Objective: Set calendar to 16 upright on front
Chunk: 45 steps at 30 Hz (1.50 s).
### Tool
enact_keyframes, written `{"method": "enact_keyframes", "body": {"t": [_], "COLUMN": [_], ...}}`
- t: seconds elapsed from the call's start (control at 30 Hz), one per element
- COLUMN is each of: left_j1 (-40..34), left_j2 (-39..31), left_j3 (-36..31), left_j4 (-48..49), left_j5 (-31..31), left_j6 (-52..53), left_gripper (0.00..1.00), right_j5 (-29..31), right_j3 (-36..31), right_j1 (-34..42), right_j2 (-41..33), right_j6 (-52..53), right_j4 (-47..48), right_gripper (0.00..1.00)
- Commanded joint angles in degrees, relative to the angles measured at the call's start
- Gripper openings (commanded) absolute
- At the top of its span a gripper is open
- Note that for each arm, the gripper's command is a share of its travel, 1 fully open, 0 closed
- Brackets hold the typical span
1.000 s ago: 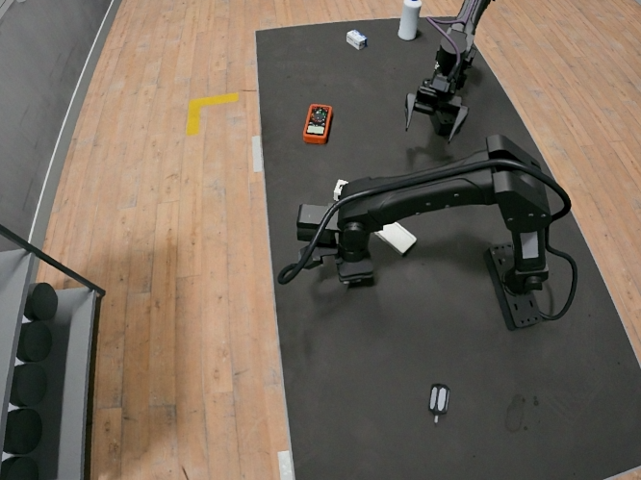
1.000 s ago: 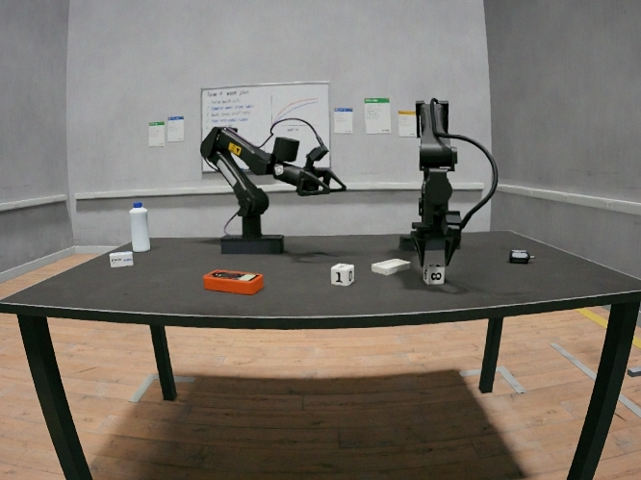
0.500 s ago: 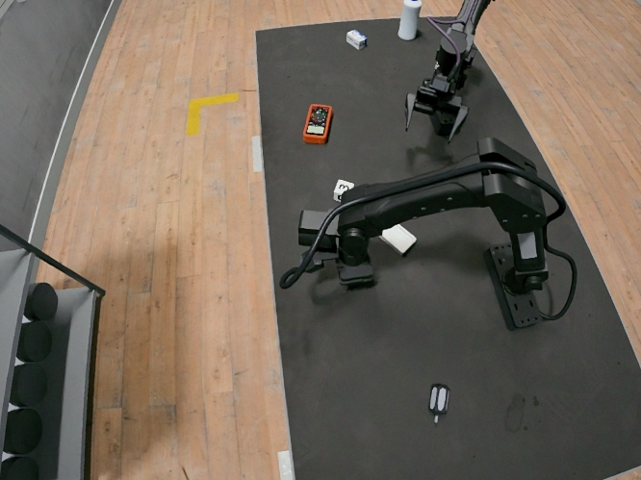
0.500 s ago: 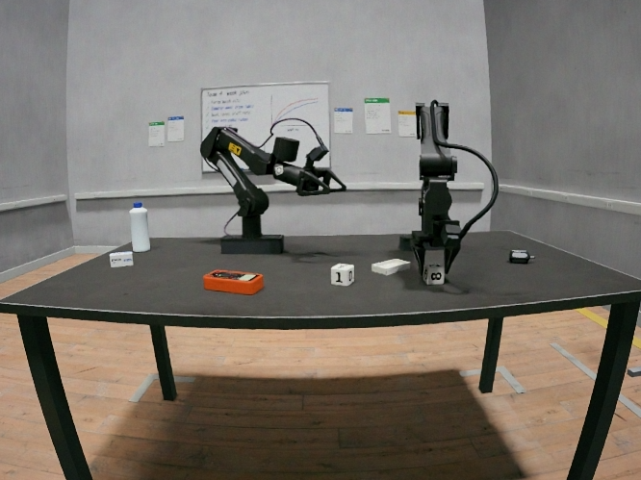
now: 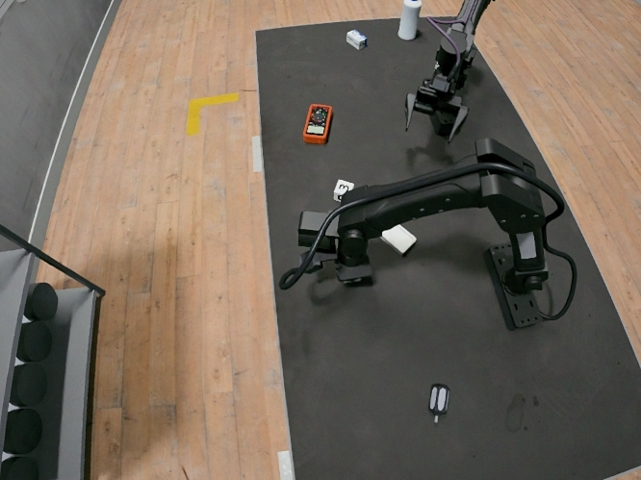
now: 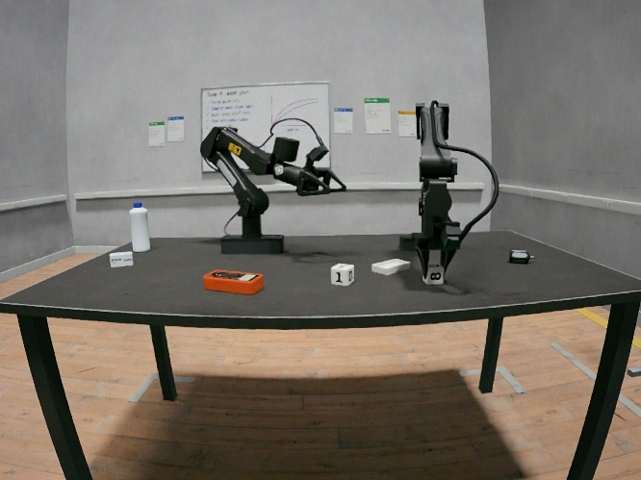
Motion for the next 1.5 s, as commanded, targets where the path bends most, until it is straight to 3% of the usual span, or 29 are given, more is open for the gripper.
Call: {"method": "enact_keyframes", "body": {"t": [0.0, 0.1, 0.33, 0.37, 0.4, 0.43, 0.67, 0.97, 1.23, 1.3, 1.47], "left_j1": [0.18, 0.18, 0.18, 0.18, 0.18, 0.18, 0.17, -0.12, -6.81, -6.81, -14.79], "left_j2": [-1.54, -1.54, -1.75, -1.75, -1.75, -1.87, -5.45, -5.87, -9.79, -9.79, -13.3], "left_j3": [-0.75, -0.75, -1.09, -1.09, -1.09, -0.31, 4.94, 7.58, 0.31, 0.31, -5.39], "left_j4": [1.05, 1.05, 1.17, 1.17, 1.17, -0.13, -8.45, -11.15, -7.61, -7.61, -5.95], "left_j5": [0.09, 0.09, 0.09, 0.09, 0.09, 0.09, 0.09, 0.11, 0.44, 0.44, 0.09], "left_j6": [-0.32, -0.3, -0.3, -0.3, -0.3, -0.31, -0.3, -1.53, -10.63, -10.63, -17.83], "left_gripper": [0.42, 0.35, 0.32, 0.2, 0.32, 0.35, 0.35, 0.35, 0.35, 0.35, 0.35], "right_j5": [-0.11, -0.11, -0.11, -0.11, -0.11, -0.11, -0.11, -0.53, -0.99, -0.99, -1.09], "right_j3": [0.35, 0.35, 0.35, 0.35, 0.35, 0.35, 0.35, 0.33, 7.08, 7.08, 17.81], "right_j1": [-0.37, -0.37, -0.37, -0.37, -0.37, -0.37, -0.37, -0.37, -1.25, -1.25, -1.96], "right_j2": [0.36, 0.36, 0.36, 0.36, 0.36, 0.36, 0.36, 0.83, -3.83, -3.83, -8.06], "right_j6": [-0.22, -0.22, -0.22, -0.22, -0.22, -0.22, -0.22, -0.64, -0.79, -0.79, -0.83], "right_j4": [0.86, 0.86, 0.86, 0.86, 0.86, 0.86, 0.86, -0.01, -20.17, -20.17, -38.36], "right_gripper": [1.0, 1.0, 1.0, 1.0, 1.0, 1.0, 1.0, 1.0, 1.0, 1.0, 1.0]}}
